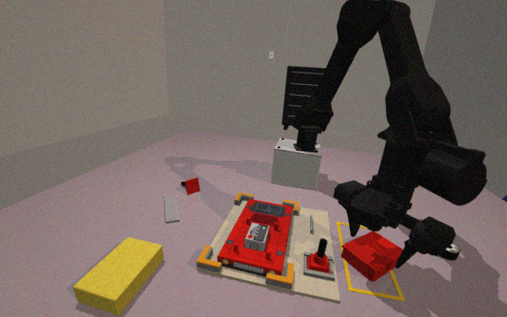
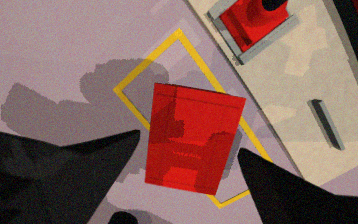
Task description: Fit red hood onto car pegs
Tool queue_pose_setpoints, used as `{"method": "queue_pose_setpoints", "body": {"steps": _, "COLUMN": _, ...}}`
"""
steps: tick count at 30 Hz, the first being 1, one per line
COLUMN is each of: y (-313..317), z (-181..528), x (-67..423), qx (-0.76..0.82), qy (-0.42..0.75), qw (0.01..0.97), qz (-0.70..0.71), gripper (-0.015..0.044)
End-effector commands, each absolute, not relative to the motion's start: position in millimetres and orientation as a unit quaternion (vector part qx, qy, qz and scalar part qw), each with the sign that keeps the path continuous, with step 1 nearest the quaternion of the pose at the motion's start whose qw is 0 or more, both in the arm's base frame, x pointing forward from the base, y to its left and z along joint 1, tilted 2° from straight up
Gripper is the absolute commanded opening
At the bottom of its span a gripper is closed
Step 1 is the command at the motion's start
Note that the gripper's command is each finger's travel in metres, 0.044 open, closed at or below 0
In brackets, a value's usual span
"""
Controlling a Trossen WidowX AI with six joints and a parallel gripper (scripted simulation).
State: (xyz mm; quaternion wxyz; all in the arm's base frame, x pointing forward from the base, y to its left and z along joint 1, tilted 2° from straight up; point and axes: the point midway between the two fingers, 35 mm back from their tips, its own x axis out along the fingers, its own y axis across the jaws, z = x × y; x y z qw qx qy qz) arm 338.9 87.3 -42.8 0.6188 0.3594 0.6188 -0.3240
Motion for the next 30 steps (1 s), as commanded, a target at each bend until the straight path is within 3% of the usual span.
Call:
{"method": "queue_pose_setpoints", "body": {"steps": 1, "y": 88, "z": -45, "x": 339, "qx": 0.362, "qy": 0.618, "qw": 0.617, "qz": -0.325, "gripper": 0.044}}
{"method": "queue_pose_setpoints", "body": {"steps": 21, "y": 88, "z": -55, "x": 339, "qx": 0.362, "qy": 0.618, "qw": 0.617, "qz": -0.325, "gripper": 0.044}}
{"method": "queue_pose_setpoints", "body": {"steps": 25, "y": 88, "z": -53, "x": 339, "qx": 0.359, "qy": 0.619, "qw": 0.619, "qz": -0.324, "gripper": 0.0335}}
{"method": "queue_pose_setpoints", "body": {"steps": 30, "y": 88, "z": -53, "x": 339, "qx": 0.359, "qy": 0.619, "qw": 0.619, "qz": -0.324, "gripper": 0.0302}}
